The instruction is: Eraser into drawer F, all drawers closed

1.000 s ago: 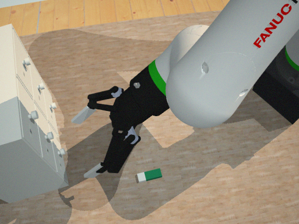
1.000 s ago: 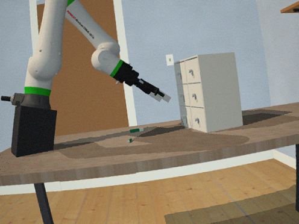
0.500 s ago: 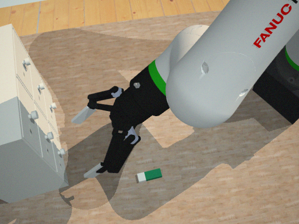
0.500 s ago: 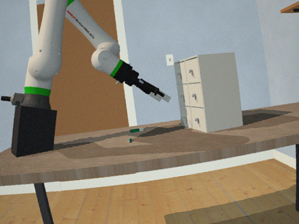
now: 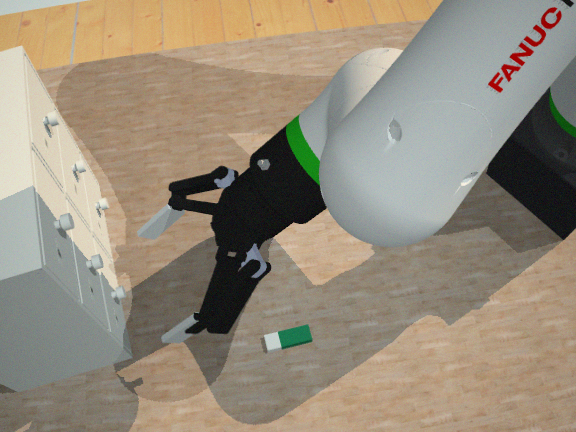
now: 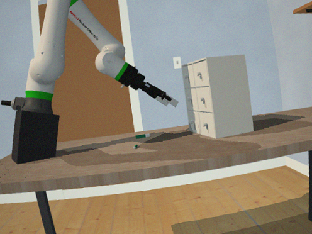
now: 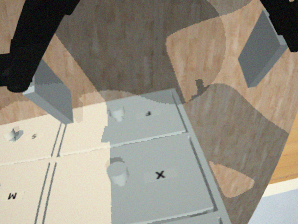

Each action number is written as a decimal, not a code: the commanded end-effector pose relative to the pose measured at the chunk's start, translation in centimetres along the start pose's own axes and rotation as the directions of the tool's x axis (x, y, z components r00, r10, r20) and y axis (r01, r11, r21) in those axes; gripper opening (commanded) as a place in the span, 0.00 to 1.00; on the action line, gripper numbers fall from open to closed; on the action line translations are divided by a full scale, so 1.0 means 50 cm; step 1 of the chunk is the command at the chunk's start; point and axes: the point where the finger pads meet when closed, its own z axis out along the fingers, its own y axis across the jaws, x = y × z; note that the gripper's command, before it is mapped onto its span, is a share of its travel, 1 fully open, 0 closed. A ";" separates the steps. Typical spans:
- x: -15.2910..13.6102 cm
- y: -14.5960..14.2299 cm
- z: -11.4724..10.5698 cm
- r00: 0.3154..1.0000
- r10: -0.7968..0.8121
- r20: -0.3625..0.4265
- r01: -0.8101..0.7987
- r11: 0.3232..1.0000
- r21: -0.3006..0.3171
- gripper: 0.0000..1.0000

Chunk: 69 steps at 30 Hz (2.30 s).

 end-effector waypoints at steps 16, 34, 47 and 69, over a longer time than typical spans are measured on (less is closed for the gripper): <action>0.017 0.000 -0.014 1.000 0.000 0.000 0.000 1.000 0.000 1.00; 0.042 -0.148 -0.024 0.987 0.000 0.163 -0.039 0.972 0.234 1.00; 0.015 -0.112 -0.204 0.841 -0.073 0.536 -0.065 0.970 0.234 1.00; 0.043 0.000 -0.304 0.643 -0.001 0.766 0.001 1.000 0.000 1.00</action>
